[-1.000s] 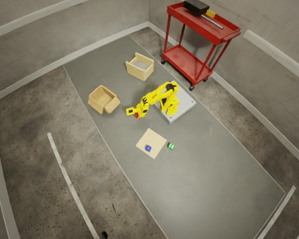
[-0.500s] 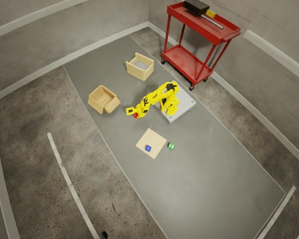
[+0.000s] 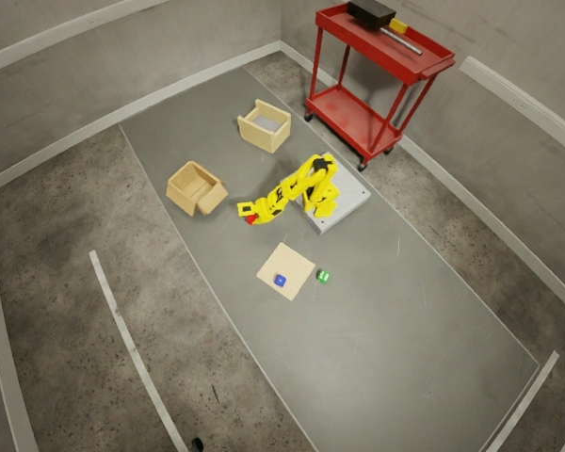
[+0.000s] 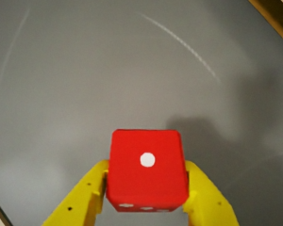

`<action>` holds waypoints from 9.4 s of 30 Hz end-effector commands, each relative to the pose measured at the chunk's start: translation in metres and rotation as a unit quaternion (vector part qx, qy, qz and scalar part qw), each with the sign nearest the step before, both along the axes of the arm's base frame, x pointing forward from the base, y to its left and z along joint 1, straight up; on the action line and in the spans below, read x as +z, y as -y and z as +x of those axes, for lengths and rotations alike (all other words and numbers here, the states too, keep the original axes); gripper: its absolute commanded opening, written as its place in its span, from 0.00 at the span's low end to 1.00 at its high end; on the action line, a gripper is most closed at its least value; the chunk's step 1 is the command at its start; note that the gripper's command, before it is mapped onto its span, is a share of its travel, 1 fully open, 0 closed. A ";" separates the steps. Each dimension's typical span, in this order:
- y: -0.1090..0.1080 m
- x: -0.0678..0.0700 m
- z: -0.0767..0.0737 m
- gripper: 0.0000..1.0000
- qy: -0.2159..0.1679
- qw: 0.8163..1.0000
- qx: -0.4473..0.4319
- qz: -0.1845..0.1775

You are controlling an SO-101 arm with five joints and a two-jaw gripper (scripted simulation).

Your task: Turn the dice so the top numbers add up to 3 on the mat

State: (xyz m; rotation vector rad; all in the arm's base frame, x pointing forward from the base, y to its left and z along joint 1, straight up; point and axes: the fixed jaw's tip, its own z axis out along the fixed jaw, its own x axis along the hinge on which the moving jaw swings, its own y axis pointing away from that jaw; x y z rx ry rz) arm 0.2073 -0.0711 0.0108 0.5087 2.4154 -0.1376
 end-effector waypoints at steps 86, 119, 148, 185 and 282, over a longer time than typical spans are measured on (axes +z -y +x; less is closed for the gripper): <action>0.021 0.002 0.027 0.00 0.232 0.966 -0.005 -0.114; 0.021 -0.007 0.027 0.00 0.232 0.966 -0.005 -0.114; 0.021 -0.017 0.027 0.00 0.232 0.966 -0.005 -0.114; 0.021 -0.030 0.027 0.00 0.232 0.966 -0.005 -0.114; 0.022 -0.010 0.031 0.36 0.232 0.966 -0.005 -0.114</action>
